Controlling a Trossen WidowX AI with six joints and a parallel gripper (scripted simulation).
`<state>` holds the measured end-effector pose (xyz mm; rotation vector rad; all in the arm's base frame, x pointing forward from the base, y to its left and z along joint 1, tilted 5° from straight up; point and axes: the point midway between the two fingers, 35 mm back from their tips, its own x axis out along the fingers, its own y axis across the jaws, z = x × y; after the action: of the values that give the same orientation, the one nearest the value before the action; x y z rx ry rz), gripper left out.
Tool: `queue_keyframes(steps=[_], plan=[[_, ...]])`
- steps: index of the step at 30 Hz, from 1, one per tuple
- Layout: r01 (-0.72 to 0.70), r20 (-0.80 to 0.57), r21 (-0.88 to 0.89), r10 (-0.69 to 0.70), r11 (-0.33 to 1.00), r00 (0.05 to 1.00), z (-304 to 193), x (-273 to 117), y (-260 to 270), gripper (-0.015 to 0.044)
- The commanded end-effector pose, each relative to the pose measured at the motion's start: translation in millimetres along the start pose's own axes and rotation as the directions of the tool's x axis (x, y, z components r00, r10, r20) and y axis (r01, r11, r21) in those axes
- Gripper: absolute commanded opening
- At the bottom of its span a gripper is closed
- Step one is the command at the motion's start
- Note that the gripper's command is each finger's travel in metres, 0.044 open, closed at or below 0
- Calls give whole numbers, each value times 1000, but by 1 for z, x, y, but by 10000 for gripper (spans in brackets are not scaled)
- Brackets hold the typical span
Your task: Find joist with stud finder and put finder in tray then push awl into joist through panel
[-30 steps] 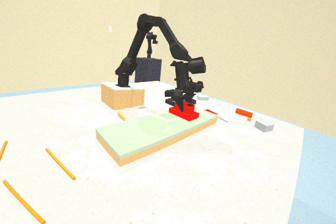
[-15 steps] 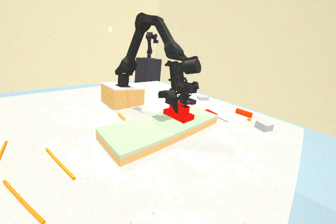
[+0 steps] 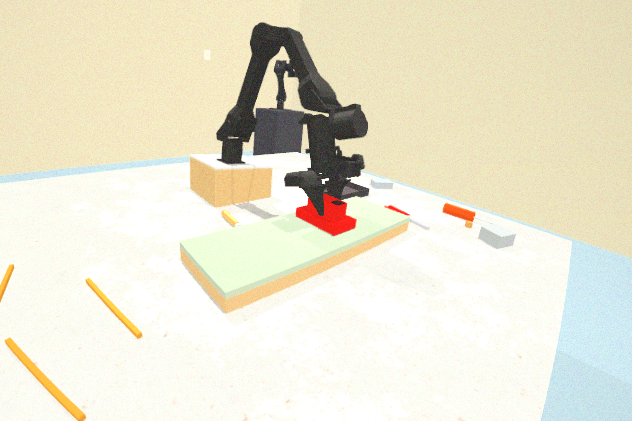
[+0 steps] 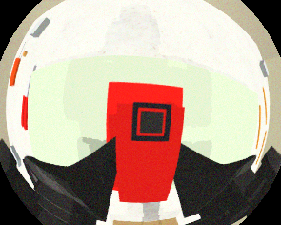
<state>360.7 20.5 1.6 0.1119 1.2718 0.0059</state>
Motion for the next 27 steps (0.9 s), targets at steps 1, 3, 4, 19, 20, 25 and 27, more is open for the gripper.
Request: queue_keyframes(steps=[1, 3, 4, 19, 20, 25, 27], plan=[[3, 0, 1, -3, 1000, 1000, -1, 0, -11, 0], [3, 0, 1, -3, 1000, 1000, -1, 0, -16, 0], [4, 0, 1, -4, 1000, 1000, -1, 0, -18, 0], [7, 0, 0, -7, 1000, 1000, -1, 0, -53, 0], [7, 0, 0, -7, 1000, 1000, -1, 0, -56, 0], [8, 0, -1, -8, 1000, 1000, -1, 0, -67, 0], [8, 0, -1, -8, 1000, 1000, -1, 0, -72, 0]])
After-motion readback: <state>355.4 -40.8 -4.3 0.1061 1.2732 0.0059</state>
